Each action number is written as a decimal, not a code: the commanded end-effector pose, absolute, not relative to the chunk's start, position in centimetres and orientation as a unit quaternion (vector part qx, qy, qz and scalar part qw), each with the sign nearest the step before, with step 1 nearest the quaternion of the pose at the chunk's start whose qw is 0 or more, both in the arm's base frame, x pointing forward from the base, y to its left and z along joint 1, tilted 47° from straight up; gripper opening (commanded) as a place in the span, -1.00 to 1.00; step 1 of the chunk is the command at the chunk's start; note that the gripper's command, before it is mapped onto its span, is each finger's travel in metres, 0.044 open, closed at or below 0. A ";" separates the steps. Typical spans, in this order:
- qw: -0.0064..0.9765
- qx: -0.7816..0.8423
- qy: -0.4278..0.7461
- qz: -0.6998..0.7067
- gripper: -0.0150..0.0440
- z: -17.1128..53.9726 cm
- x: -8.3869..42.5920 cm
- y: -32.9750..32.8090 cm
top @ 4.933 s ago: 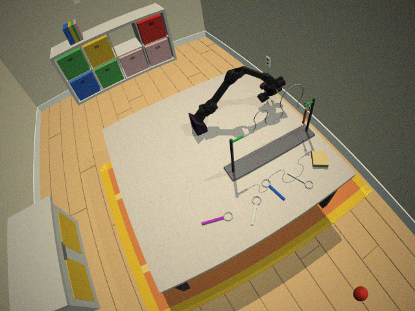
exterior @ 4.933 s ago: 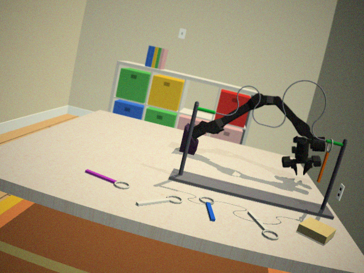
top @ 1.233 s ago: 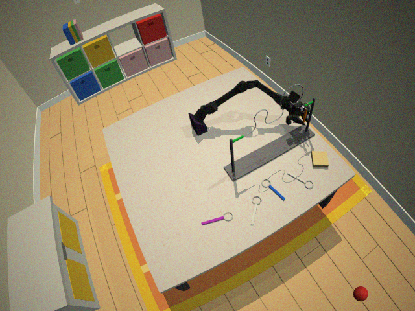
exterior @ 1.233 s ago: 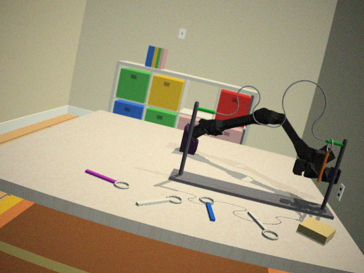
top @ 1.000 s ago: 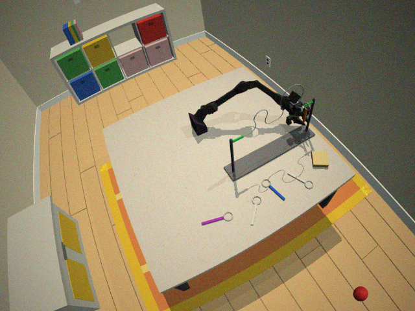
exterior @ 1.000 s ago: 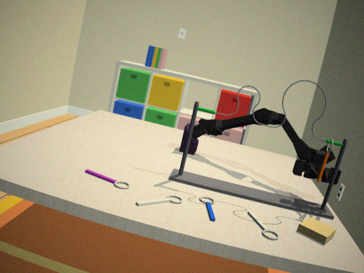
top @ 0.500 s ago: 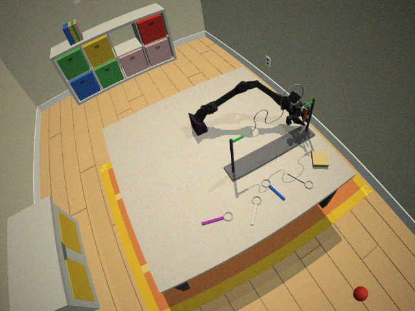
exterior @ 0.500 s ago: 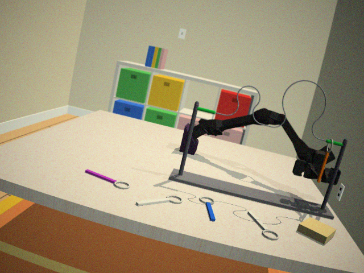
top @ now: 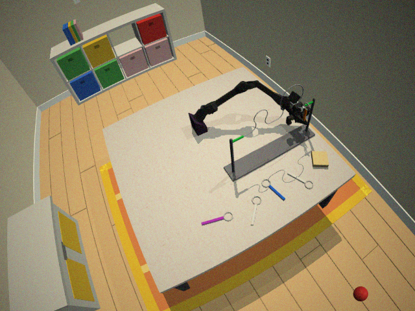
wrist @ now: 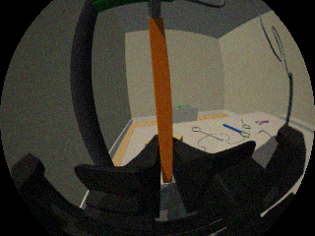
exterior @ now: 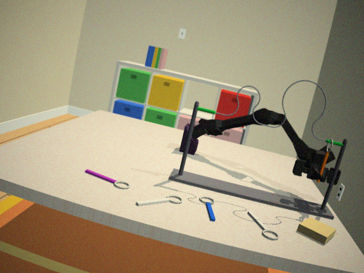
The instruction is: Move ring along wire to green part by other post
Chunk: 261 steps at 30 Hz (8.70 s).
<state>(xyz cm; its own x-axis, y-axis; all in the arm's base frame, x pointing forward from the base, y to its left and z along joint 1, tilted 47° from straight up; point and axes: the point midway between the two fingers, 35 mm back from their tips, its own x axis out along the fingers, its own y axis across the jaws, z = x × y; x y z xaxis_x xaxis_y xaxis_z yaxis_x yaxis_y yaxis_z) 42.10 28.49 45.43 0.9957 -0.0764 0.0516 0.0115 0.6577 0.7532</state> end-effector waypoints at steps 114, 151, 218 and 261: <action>0.961 0.163 0.223 0.010 -1.00 39.6 35.7 17.8; 0.926 -0.277 0.230 -0.114 -1.00 41.3 34.7 5.3; 0.865 -0.446 0.189 -0.131 -1.00 49.5 34.9 -0.7; 0.958 -0.195 0.199 -0.062 -1.00 48.4 35.1 0.6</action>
